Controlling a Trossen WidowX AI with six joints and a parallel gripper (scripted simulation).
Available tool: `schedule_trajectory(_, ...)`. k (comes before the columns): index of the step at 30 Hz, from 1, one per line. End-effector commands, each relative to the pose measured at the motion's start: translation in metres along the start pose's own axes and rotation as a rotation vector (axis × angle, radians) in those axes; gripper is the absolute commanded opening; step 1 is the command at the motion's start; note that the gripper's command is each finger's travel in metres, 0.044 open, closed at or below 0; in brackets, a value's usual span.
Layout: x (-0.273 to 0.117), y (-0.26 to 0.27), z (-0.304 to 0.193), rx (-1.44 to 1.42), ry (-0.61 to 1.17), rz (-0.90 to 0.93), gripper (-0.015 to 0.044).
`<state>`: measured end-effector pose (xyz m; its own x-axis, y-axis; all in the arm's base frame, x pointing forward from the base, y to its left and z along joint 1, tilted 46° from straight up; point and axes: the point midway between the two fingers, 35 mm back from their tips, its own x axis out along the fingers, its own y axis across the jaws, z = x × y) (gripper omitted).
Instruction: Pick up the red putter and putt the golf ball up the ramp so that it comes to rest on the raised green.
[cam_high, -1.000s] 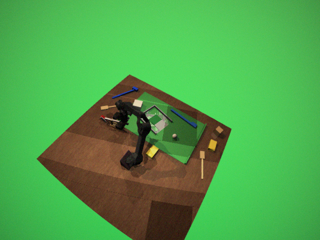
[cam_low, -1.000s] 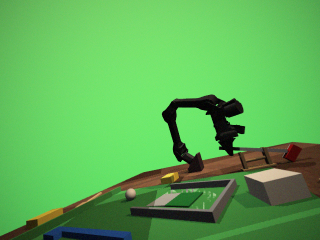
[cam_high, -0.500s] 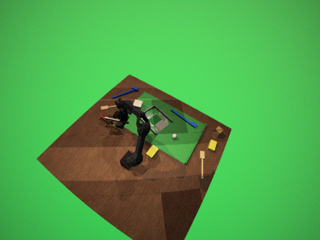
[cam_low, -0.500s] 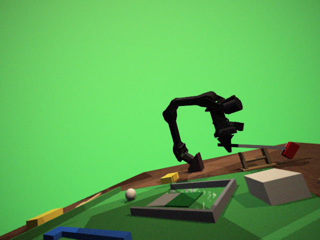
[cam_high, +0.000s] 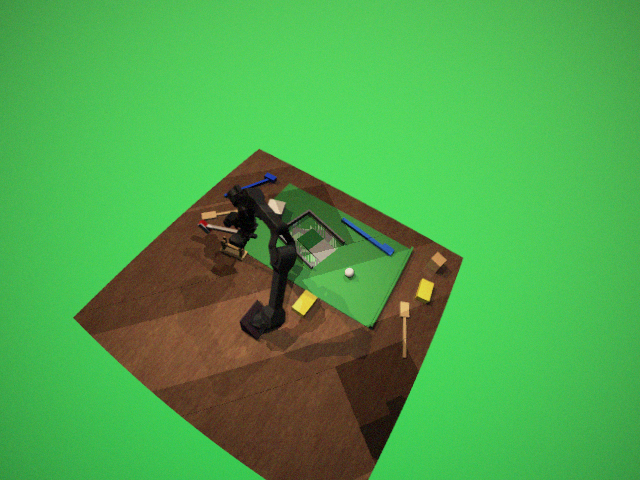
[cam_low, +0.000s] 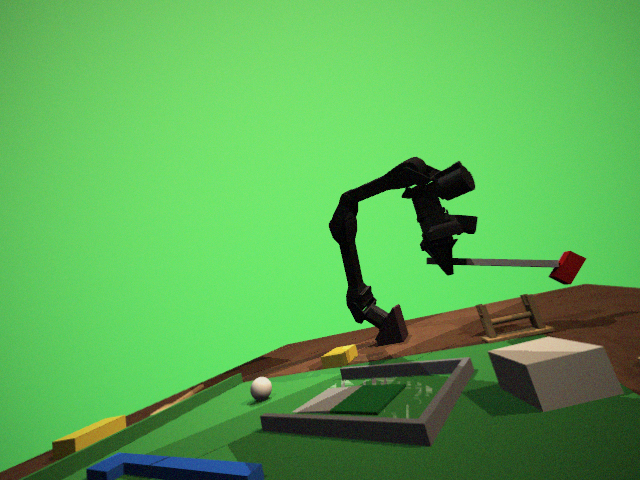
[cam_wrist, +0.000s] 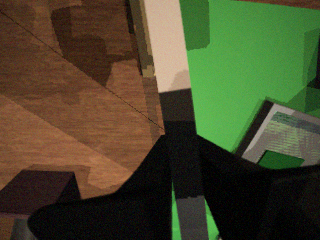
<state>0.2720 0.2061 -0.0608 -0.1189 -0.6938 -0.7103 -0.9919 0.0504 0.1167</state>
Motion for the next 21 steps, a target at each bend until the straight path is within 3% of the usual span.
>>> schedule_trajectory(1,-0.019,0.003,0.001,0.003,-0.009,-0.002,0.0)
schedule_trajectory(8,-0.015,-0.002,-0.011,0.036,-0.013,-0.006,0.0)
schedule_trajectory(21,-0.033,-0.018,-0.083,0.306,-0.062,-0.027,0.0)
